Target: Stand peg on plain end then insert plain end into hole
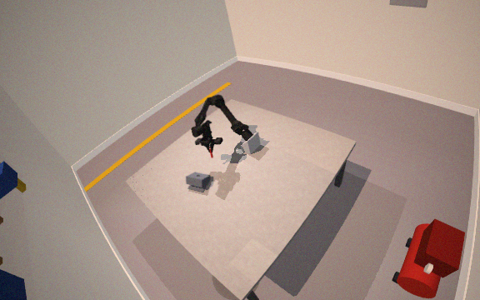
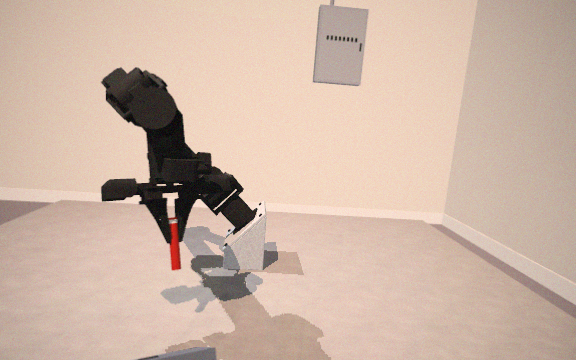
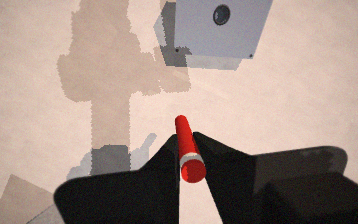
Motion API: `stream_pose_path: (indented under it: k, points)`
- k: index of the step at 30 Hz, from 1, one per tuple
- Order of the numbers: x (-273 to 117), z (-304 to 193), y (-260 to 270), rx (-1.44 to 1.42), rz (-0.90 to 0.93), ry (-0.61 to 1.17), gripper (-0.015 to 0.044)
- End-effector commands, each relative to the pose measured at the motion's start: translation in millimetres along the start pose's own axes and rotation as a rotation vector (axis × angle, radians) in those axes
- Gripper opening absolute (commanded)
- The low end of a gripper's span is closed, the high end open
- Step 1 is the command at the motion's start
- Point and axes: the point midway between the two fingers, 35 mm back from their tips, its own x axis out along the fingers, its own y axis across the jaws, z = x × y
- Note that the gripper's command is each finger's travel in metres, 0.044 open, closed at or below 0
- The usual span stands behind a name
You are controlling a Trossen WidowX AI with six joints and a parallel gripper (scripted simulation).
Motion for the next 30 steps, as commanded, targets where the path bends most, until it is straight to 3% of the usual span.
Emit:
stream_pose_path:
  k: [1,30]
  points:
    - [0,10,-5,-0.014,-0.003,-0.031,0.0]
    - [-3,66,-48,-0.091,-0.091,-0.226,0.0]
